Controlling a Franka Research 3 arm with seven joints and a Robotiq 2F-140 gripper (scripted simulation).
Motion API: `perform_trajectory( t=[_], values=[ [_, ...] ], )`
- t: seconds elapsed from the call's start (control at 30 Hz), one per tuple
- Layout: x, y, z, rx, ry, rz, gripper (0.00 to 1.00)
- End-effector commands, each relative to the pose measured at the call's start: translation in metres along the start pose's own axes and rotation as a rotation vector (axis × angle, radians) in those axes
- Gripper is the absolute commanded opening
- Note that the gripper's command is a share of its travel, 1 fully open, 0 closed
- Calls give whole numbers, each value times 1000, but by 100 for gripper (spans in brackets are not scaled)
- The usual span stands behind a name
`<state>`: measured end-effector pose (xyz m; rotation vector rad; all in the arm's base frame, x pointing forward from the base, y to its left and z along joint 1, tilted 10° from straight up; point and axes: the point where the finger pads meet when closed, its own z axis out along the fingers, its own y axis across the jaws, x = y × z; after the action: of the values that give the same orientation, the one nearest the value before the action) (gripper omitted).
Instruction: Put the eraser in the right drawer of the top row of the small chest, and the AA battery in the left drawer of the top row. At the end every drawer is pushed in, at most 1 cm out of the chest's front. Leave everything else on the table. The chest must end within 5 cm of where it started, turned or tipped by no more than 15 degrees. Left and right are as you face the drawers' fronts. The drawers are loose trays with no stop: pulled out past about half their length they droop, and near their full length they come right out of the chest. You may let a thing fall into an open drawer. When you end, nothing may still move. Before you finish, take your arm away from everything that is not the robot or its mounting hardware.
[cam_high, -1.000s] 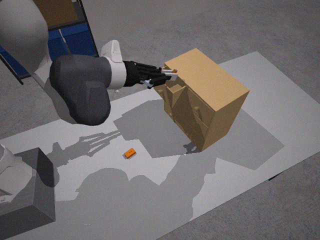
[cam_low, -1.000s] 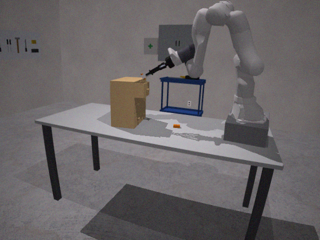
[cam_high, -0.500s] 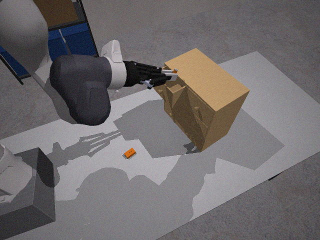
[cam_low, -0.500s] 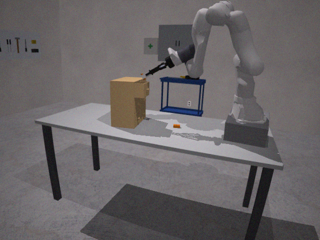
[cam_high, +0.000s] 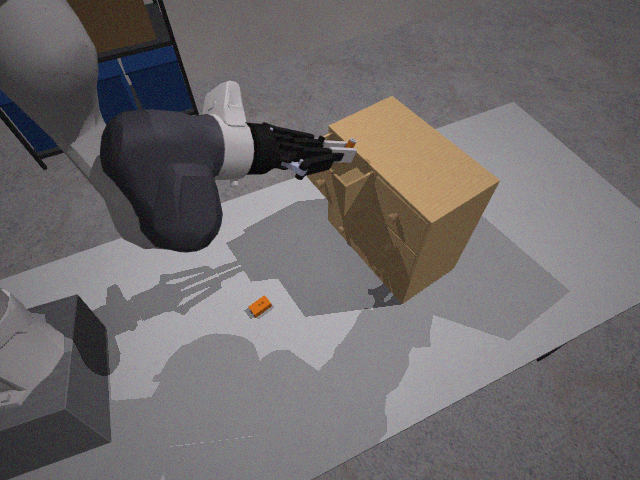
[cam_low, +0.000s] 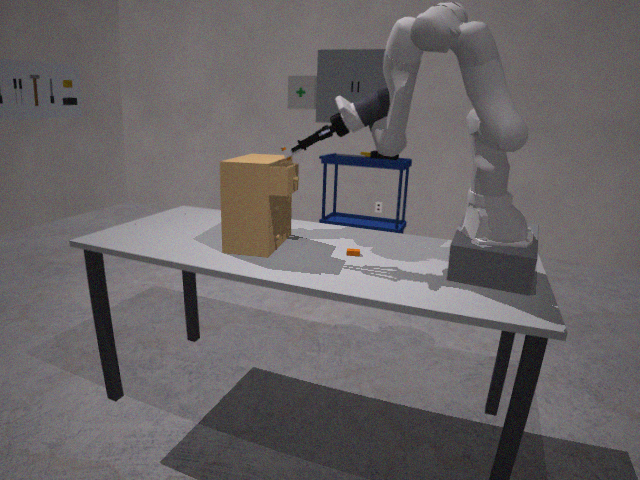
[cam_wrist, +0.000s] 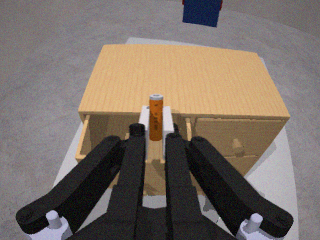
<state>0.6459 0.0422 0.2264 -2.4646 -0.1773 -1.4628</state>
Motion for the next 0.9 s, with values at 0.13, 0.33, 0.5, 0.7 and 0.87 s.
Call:
perform_trajectory(
  t=[0.13, 0.33, 0.5, 0.7, 0.87],
  values=[
    [0, 3, 1, -2, 2, 6, 6],
    [0, 3, 1, -2, 2, 6, 6],
    [0, 3, 1, -2, 2, 6, 6],
    [2, 1, 1, -2, 2, 6, 6],
    [2, 0, 0, -2, 2, 6, 6]
  ],
)
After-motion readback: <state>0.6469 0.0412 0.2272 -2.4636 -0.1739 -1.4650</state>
